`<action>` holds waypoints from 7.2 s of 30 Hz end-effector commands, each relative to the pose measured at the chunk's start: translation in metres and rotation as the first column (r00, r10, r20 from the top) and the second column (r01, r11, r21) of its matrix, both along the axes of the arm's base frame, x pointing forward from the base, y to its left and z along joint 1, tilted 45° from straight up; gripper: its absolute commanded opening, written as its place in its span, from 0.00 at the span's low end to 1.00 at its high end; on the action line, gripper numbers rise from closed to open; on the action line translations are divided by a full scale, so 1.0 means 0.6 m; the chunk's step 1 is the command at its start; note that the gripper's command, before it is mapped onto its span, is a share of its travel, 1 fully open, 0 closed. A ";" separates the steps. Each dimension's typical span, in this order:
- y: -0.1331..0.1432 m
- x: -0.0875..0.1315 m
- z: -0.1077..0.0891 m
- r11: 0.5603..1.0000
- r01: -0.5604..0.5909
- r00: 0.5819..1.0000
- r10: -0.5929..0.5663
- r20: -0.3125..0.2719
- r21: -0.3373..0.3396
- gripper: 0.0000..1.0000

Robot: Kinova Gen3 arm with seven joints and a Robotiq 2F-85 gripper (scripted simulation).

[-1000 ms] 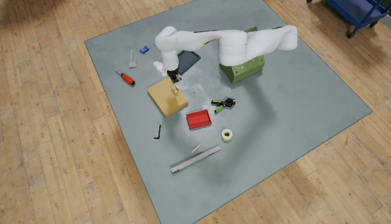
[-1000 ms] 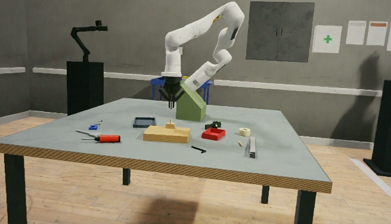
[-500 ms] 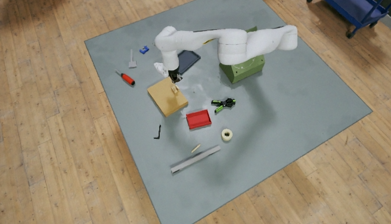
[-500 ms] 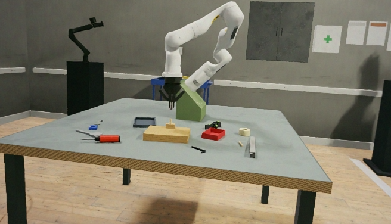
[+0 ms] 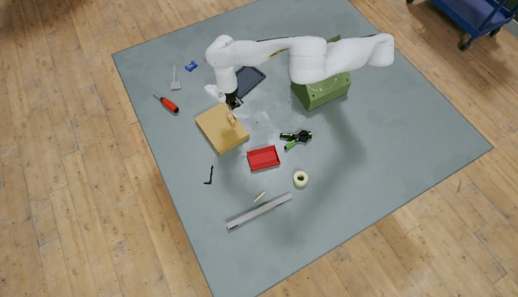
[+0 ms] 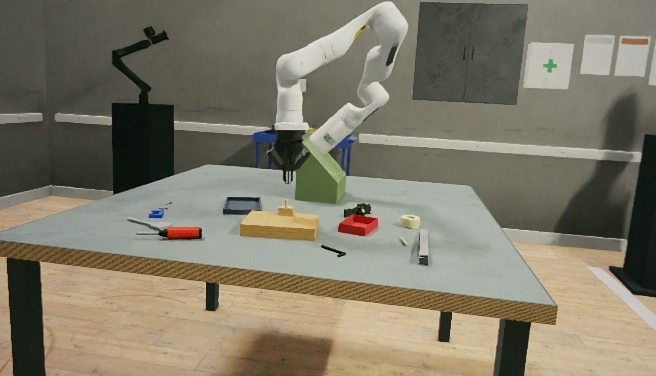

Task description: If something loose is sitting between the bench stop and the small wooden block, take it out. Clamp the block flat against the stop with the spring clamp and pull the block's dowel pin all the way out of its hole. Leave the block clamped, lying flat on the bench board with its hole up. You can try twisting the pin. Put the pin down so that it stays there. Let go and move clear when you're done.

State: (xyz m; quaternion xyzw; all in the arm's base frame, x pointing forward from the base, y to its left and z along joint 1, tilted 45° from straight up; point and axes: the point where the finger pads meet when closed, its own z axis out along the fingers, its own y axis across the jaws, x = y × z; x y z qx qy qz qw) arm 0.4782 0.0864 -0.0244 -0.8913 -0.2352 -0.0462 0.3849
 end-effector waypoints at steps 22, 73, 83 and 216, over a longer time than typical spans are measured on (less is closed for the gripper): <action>0.000 -0.010 -0.005 0.975 -0.220 0.957 0.213 0.199 0.012 0.10; 0.003 -0.025 -0.012 0.666 -0.721 0.382 0.614 0.691 -0.193 0.10; 0.003 -0.024 -0.012 0.560 -0.776 0.175 0.634 0.753 -0.291 0.10; -0.003 0.018 0.010 0.039 -0.364 -0.921 0.134 0.366 -0.930 0.10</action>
